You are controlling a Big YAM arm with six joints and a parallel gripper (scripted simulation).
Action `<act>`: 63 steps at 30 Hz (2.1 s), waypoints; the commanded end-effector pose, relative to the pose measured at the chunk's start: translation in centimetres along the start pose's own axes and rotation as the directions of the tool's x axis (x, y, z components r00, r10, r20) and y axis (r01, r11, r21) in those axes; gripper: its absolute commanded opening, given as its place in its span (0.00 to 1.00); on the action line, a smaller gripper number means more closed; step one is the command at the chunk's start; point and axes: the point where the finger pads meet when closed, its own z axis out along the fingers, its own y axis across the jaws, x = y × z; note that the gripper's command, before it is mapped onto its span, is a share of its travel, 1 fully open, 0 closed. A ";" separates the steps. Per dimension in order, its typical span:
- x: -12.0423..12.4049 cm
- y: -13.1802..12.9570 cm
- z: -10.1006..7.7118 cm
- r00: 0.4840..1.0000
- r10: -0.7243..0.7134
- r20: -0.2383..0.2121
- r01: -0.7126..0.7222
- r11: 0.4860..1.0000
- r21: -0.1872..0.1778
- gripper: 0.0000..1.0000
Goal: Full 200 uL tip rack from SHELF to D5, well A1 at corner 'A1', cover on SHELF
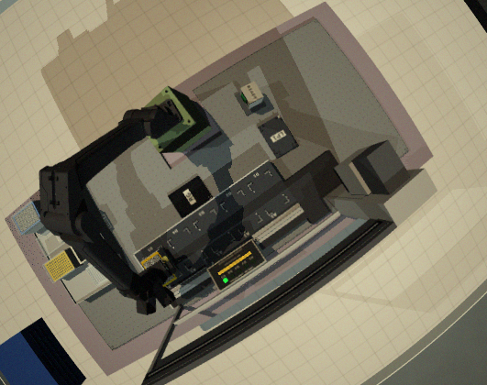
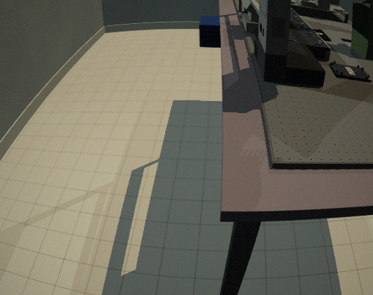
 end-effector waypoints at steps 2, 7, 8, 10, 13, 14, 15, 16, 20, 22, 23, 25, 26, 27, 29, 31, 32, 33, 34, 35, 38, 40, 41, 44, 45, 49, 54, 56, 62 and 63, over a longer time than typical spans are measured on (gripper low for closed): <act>-1.2 -1.1 -1.3 0.999 0.004 0.034 -0.005 1.000 0.024 1.00; -1.2 -1.1 -1.3 0.999 0.004 0.034 -0.005 1.000 0.024 1.00; -1.2 -1.1 -1.3 0.999 0.004 0.034 -0.005 1.000 0.024 1.00; -1.2 -1.1 -1.3 0.999 0.004 0.034 -0.005 1.000 0.024 1.00; -1.2 -1.1 -1.3 0.999 0.004 0.034 -0.005 1.000 0.024 1.00; -1.2 -1.1 -1.3 0.999 0.004 0.034 -0.005 1.000 0.024 1.00; -1.2 -1.1 -1.3 0.999 0.004 0.034 -0.005 1.000 0.024 1.00; -1.0 -1.5 -2.2 0.999 0.007 0.042 -0.008 1.000 0.029 1.00; -1.0 -1.2 -2.6 0.999 0.005 0.037 -0.006 1.000 0.024 1.00; -1.1 -1.0 -3.0 0.999 0.004 0.038 -0.005 1.000 0.024 1.00; -1.2 -0.9 -3.2 0.999 0.004 0.039 -0.005 1.000 0.024 1.00; -1.4 -0.7 -3.6 0.999 0.003 0.040 -0.004 1.000 0.024 1.00; -1.5 -0.6 -3.8 0.999 0.001 0.041 -0.002 1.000 0.025 1.00; -1.5 -0.6 -4.0 0.999 0.001 0.042 -0.002 1.000 0.025 1.00; -1.6 -0.7 -4.4 0.999 0.001 0.044 -0.002 1.000 0.027 1.00; -1.7 -0.8 -4.8 0.999 0.001 0.046 -0.003 1.000 0.029 1.00; -1.7 -0.9 -5.1 0.999 0.002 0.047 -0.004 1.000 0.030 1.00; -1.7 -1.0 -5.3 0.999 0.004 0.048 -0.006 1.000 0.031 1.00; -1.7 -1.2 -5.5 0.999 0.006 0.049 -0.008 0.999 0.032 1.00; -1.8 -1.2 -5.7 0.999 0.007 0.051 -0.008 0.999 0.033 1.00; -1.9 -1.3 -5.9 0.999 0.003 0.052 -0.005 0.999 0.034 1.00; -2.1 -1.3 -6.4 0.998 0.003 0.056 -0.005 0.999 0.037 1.00; -2.3 -1.4 -6.7 0.998 0.004 0.059 -0.007 0.999 0.039 1.00; -2.5 -1.6 -7.4 0.998 0.005 0.065 -0.007 0.999 0.044 1.00; -2.5 -1.7 -7.6 0.998 0.006 0.064 -0.009 0.999 0.044 1.00; -2.4 -1.7 -8.3 0.998 0.008 0.065 -0.011 0.999 0.044 1.00; -2.5 -1.6 -8.8 0.998 0.005 0.065 -0.008 0.999 0.044 1.00; -2.2 -1.7 -9.0 0.998 0.007 0.061 -0.010 0.999 0.042 1.00; -2.4 -1.6 -10.2 0.998 0.005 0.066 -0.008 0.999 0.045 1.00; -2.4 -1.6 -10.4 0.998 0.005 0.066 -0.008 0.999 0.045 1.00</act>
